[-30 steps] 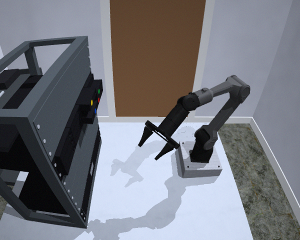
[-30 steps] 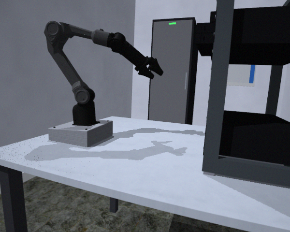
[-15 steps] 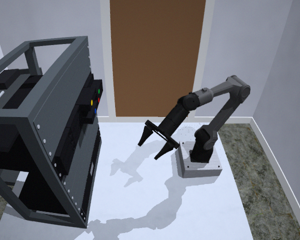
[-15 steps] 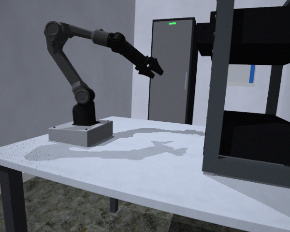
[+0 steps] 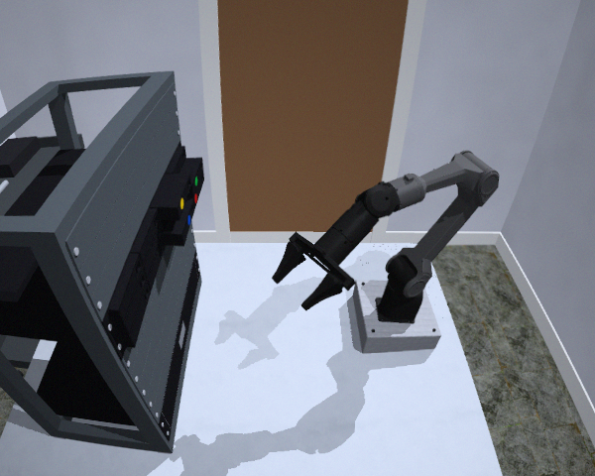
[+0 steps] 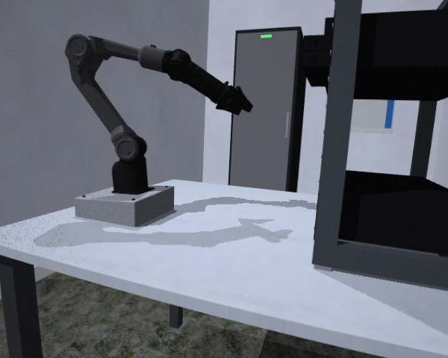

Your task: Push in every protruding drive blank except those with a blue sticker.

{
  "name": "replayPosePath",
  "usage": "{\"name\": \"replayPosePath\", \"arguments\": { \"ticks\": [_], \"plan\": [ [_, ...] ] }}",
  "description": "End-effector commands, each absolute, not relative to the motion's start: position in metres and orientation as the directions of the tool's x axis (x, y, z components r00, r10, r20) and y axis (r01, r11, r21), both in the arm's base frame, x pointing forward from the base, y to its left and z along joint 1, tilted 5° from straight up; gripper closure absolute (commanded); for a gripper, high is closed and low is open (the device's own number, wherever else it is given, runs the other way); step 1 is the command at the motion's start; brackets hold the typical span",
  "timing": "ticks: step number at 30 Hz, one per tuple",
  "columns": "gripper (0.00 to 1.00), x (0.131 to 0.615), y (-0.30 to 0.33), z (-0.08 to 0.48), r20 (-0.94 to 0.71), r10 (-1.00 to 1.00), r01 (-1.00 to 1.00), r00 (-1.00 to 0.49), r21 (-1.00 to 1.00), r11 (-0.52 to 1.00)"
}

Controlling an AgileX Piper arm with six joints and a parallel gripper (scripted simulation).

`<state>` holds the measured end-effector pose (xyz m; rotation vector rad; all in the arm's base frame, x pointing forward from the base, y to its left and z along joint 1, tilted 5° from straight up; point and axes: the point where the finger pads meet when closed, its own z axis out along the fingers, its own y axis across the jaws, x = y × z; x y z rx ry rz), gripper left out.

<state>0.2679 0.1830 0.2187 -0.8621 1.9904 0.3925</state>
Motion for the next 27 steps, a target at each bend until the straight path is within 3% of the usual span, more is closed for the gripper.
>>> {"name": "replayPosePath", "arguments": {
  "ticks": [1, 17, 27],
  "plan": [
    [0.00, 0.269, 0.181, 0.223, -0.850, -0.382, -0.685, -0.361, -0.036, 0.727],
    [0.00, 0.280, 0.164, 0.255, -0.895, -0.015, -0.485, -0.445, 0.227, 0.845],
    [0.00, 0.285, 0.146, 0.276, -0.854, 0.260, -0.335, -0.450, 0.431, 0.838]
  ]
}}
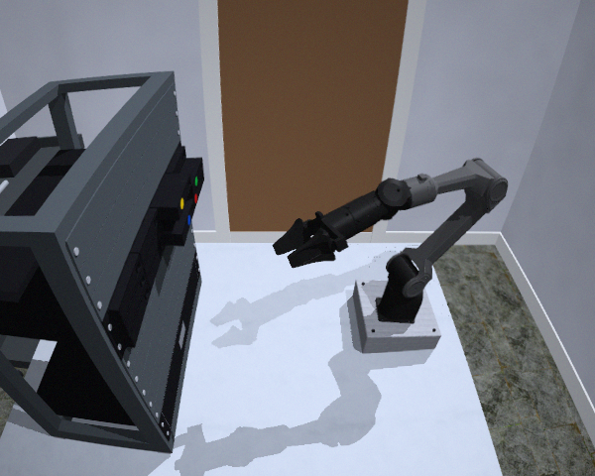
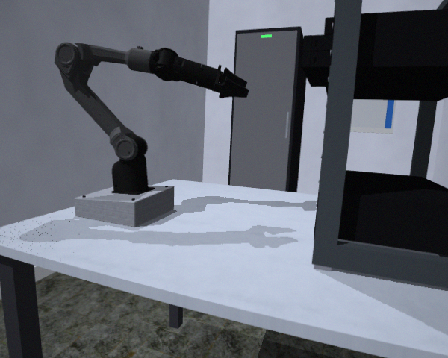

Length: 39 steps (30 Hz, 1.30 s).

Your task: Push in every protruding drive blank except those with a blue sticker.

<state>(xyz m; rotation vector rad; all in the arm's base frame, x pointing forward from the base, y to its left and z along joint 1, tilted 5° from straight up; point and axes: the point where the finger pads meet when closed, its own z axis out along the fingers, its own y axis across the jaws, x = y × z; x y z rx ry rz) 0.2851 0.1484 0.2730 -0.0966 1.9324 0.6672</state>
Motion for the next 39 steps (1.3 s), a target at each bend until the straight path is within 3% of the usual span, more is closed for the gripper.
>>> {"name": "replayPosePath", "arguments": {
  "ticks": [1, 12, 22, 39],
  "plan": [
    [0.00, 0.286, 0.143, 0.278, -0.844, 0.295, -0.316, -0.448, 0.458, 0.831],
    [0.00, 0.288, 0.115, 0.298, -0.706, 0.590, -0.156, -0.391, 0.682, 0.714],
    [0.00, 0.286, 0.082, 0.311, -0.486, 0.827, -0.028, -0.283, 0.866, 0.500],
    [0.00, 0.279, 0.044, 0.317, -0.184, 0.975, 0.054, -0.126, 0.980, 0.192]
  ]
}}
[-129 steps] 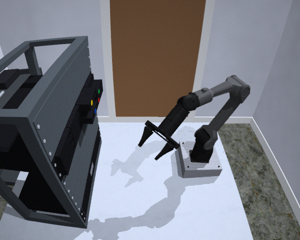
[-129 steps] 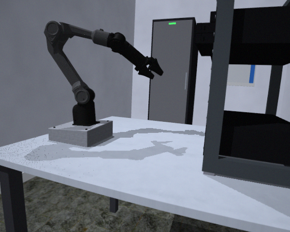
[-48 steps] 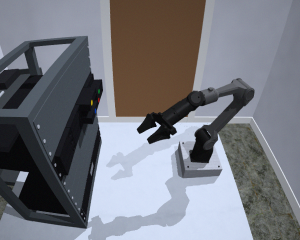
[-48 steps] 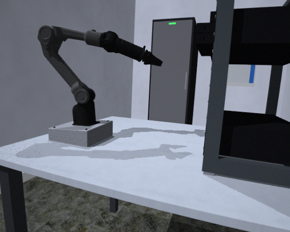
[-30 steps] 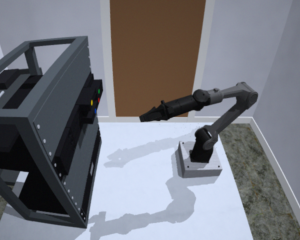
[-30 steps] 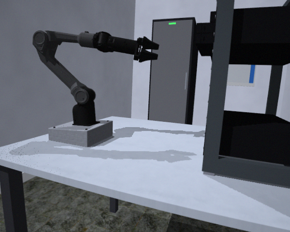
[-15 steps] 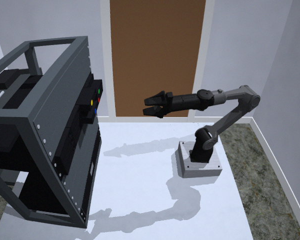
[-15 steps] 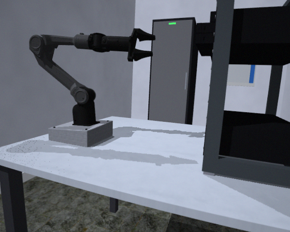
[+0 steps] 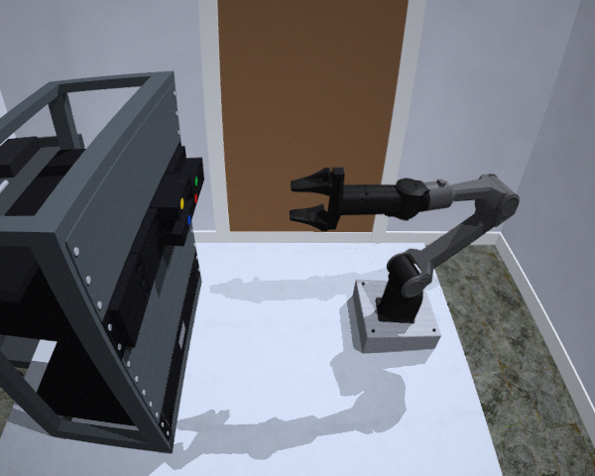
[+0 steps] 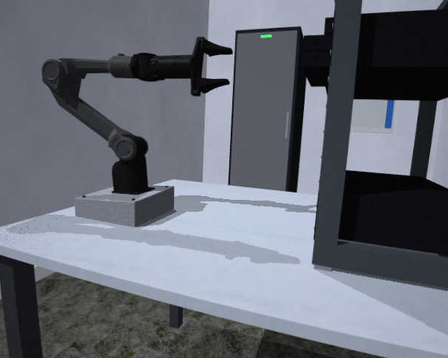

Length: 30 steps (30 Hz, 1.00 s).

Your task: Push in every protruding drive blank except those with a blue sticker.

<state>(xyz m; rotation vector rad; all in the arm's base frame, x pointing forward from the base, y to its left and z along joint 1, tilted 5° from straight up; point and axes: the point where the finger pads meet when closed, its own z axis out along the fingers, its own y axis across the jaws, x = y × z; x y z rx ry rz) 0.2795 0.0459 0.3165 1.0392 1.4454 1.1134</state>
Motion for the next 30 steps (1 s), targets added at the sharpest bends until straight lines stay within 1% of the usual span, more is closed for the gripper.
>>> {"name": "replayPosePath", "arguments": {
  "ticks": [1, 5, 15, 30],
  "plan": [
    [0.00, 0.278, 0.042, 0.317, -0.169, 0.978, 0.056, -0.118, 0.983, 0.176],
    [0.00, 0.276, 0.036, 0.317, -0.119, 0.989, 0.062, -0.092, 0.990, 0.125],
    [0.00, 0.274, 0.029, 0.316, -0.059, 0.996, 0.067, -0.061, 0.996, 0.063],
    [0.00, 0.274, 0.027, 0.316, -0.042, 0.998, 0.068, -0.053, 0.997, 0.046]
  ]
}}
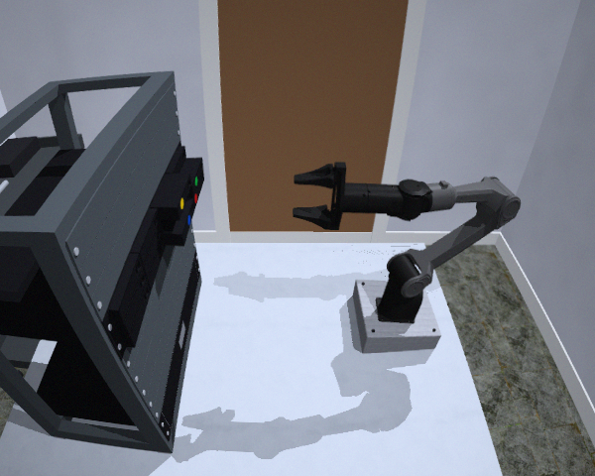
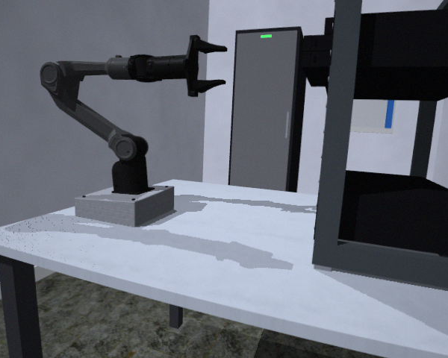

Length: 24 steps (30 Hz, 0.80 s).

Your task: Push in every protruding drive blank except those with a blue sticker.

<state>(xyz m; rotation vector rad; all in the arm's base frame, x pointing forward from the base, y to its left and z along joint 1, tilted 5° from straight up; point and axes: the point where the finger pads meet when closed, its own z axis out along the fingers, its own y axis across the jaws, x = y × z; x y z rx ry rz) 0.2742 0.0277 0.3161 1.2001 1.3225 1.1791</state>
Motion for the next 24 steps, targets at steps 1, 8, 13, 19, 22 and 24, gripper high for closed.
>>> {"name": "replayPosePath", "arguments": {
  "ticks": [1, 8, 13, 19, 22, 24],
  "plan": [
    [0.00, 0.2737, 0.0270, 0.3163, -0.042, 0.998, 0.068, -0.053, 0.997, 0.046],
    [0.00, 0.2737, 0.0270, 0.3163, -0.042, 0.998, 0.068, -0.053, 0.997, 0.046],
    [0.00, 0.2737, 0.0270, 0.3163, -0.042, 0.998, 0.068, -0.053, 0.997, 0.046],
    [0.00, 0.2756, 0.0280, 0.3161, -0.042, 0.998, 0.069, -0.052, 0.997, 0.046],
    [0.00, 0.2786, 0.0298, 0.3160, -0.042, 0.998, 0.069, -0.052, 0.997, 0.046],
    [0.00, 0.2817, 0.0316, 0.3158, -0.042, 0.998, 0.069, -0.052, 0.997, 0.046]
  ]
}}
